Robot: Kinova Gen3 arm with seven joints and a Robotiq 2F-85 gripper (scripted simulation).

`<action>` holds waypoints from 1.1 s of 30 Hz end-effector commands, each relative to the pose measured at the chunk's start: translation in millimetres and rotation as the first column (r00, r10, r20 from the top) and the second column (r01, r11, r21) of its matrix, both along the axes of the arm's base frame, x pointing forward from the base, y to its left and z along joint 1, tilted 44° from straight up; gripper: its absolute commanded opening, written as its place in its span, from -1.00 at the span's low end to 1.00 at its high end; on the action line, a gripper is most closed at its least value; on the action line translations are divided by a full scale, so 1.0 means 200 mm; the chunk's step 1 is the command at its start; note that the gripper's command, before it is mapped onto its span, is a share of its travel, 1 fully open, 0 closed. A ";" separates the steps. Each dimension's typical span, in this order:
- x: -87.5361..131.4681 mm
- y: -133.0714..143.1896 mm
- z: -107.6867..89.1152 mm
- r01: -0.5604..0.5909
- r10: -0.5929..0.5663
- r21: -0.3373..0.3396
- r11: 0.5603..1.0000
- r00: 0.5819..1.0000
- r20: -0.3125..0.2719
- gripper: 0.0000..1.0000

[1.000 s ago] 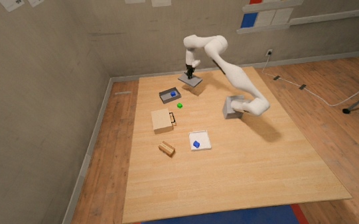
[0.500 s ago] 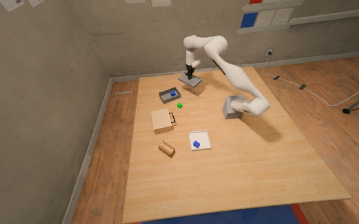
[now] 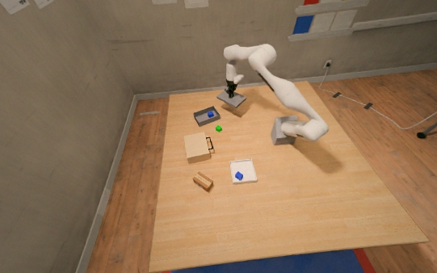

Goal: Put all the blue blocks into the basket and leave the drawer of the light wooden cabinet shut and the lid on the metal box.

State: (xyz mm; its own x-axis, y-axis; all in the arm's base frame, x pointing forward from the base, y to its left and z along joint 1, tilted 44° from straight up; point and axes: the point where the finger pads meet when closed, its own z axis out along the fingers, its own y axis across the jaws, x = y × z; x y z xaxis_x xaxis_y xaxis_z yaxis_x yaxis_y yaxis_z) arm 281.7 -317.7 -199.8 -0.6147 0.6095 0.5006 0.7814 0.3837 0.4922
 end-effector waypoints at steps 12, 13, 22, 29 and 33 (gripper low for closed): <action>0.01 0.05 -0.05 0.001 -0.001 -0.002 1.000 1.000 0.001 -0.80; 0.01 0.05 -0.06 0.001 -0.001 -0.002 1.000 1.000 0.001 -0.80; 0.02 0.11 -0.12 0.001 -0.001 -0.002 1.000 1.000 0.001 -0.80; 0.02 0.15 -0.16 0.001 -0.001 -0.002 1.000 1.000 0.001 -0.80; 0.03 0.18 -0.19 0.001 -0.001 -0.002 1.000 1.000 0.001 -0.80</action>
State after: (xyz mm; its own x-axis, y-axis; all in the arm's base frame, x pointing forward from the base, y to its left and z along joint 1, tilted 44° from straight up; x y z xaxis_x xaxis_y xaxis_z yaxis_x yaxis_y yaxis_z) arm 287.0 -282.8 -235.3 -0.6147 0.6095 0.5007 0.7814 0.3837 0.4921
